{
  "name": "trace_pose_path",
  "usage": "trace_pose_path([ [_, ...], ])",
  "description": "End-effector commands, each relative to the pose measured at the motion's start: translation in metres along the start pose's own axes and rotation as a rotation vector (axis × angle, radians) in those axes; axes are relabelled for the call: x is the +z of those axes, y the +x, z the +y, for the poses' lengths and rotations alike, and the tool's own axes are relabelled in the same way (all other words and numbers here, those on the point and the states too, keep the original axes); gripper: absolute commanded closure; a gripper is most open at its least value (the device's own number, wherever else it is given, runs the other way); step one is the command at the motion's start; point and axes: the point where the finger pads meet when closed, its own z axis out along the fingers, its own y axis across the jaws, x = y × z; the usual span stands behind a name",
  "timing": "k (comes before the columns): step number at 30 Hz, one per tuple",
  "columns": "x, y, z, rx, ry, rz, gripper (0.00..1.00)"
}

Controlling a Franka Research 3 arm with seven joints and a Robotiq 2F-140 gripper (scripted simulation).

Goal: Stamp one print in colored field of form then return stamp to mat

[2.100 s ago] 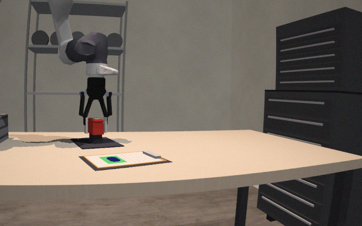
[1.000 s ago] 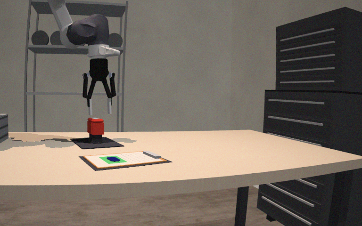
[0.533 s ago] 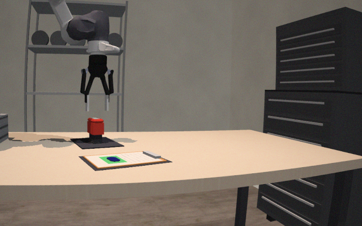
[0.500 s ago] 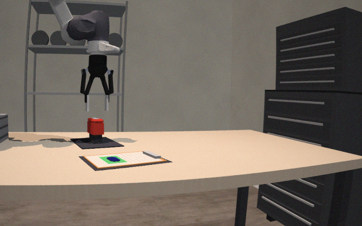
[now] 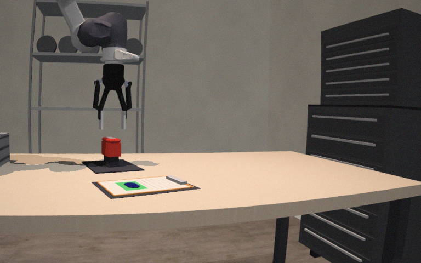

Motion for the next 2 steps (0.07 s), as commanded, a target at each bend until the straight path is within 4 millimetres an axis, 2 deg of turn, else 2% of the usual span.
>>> trace_pose_path([
  [1,0.0006,-0.0006,0.0019,-0.005,-0.004,-0.001,0.49],
  [2,0.0006,-0.0006,0.0019,-0.005,-0.004,-0.001,0.49],
])
